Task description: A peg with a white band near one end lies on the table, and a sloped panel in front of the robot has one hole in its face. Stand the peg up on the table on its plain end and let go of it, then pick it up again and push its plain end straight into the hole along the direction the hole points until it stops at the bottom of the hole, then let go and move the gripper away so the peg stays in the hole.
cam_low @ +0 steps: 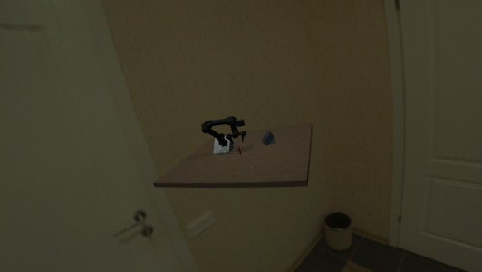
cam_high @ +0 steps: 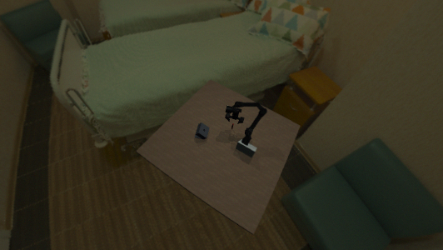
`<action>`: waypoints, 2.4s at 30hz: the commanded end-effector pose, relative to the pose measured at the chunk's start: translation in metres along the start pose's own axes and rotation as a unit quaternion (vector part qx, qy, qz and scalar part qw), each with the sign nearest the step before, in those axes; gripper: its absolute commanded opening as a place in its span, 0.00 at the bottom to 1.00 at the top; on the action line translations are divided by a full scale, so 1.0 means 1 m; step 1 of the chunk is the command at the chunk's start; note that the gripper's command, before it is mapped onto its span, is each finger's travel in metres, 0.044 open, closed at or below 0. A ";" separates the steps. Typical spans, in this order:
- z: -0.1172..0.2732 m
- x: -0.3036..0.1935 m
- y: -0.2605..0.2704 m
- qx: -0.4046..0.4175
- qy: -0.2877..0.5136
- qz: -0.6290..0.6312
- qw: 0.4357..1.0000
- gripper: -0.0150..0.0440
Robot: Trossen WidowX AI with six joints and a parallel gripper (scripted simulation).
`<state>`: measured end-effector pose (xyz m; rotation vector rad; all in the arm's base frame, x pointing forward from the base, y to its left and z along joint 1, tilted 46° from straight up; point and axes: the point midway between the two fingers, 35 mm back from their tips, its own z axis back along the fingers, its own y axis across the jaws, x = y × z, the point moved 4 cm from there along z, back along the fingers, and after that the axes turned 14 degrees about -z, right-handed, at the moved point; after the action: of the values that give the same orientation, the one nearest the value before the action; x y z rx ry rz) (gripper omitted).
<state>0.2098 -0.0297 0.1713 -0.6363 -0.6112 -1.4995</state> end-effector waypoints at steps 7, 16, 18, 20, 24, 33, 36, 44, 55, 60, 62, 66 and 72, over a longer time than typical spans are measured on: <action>-0.002 0.000 0.000 0.002 -0.002 -0.137 0.991 1.00; -0.003 0.000 0.000 0.002 -0.002 -0.250 0.968 1.00; -0.004 0.000 0.000 0.002 -0.002 -0.274 0.962 1.00; -0.004 0.000 0.000 0.002 -0.002 -0.299 0.954 1.00; -0.005 0.000 0.000 0.002 -0.002 -0.347 0.938 1.00; -0.006 0.001 0.000 0.002 -0.001 -0.452 0.892 1.00; -0.007 0.001 0.000 0.002 -0.001 -0.486 0.874 1.00; -0.008 0.001 0.000 0.002 -0.001 -0.557 0.831 1.00; -0.013 0.000 0.001 0.002 -0.001 -0.557 0.831 1.00; -0.021 0.000 0.001 0.002 0.000 -0.557 0.831 1.00; -0.025 0.000 0.002 0.002 0.000 -0.557 0.831 1.00; -0.031 0.000 0.002 0.002 0.001 -0.557 0.831 1.00; -0.041 0.000 0.002 0.002 0.001 -0.557 0.831 1.00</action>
<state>0.2114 -0.0545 0.1465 -0.2272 -1.0733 -2.5829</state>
